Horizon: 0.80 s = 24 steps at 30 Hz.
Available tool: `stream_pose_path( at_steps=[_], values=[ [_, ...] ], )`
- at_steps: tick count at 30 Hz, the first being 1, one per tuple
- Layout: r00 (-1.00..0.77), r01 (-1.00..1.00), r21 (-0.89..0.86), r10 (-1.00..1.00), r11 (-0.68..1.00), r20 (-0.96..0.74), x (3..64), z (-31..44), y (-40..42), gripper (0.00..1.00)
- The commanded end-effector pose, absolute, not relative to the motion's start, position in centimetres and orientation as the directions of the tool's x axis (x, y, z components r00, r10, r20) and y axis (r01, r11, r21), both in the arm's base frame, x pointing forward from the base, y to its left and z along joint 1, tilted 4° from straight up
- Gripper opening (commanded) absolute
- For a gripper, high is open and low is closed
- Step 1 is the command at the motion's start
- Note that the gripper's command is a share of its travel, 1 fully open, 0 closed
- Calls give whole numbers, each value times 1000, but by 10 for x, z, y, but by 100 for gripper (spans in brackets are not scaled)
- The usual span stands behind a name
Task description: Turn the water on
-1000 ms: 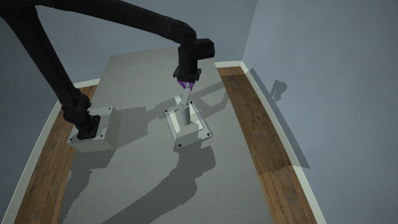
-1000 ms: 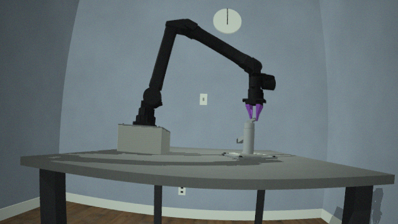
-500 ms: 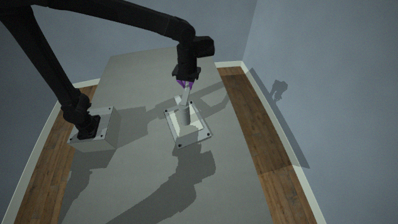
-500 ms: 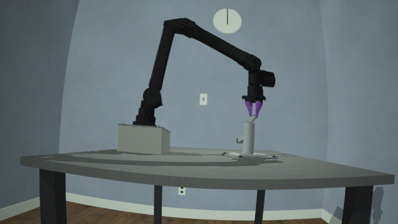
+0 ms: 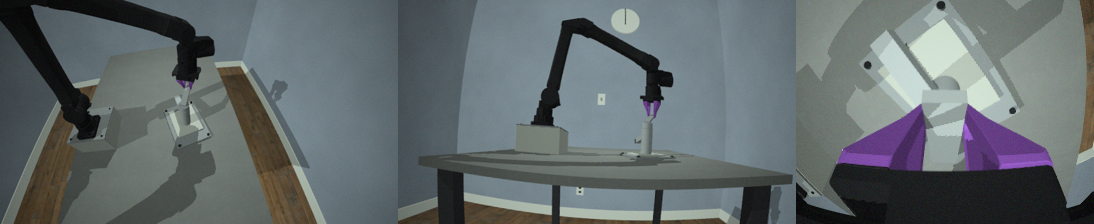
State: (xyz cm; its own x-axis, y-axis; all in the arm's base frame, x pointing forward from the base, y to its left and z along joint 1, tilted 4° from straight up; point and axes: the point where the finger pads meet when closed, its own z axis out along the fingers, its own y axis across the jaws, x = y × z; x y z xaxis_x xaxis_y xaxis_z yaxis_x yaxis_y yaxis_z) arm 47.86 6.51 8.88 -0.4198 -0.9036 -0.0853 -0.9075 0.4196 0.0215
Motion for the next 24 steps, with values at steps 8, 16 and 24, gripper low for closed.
stream_pose_path(
  at_steps=[8, 16, 24],
  values=[
    [-428, -900, -39, -898, 433, -103, 493, 133, 49, 0],
    [-428, -900, -38, -898, 434, -104, 493, 133, 49, 59],
    [-426, -904, 6, -901, 427, -81, 482, 110, 55, 59]
  ],
)
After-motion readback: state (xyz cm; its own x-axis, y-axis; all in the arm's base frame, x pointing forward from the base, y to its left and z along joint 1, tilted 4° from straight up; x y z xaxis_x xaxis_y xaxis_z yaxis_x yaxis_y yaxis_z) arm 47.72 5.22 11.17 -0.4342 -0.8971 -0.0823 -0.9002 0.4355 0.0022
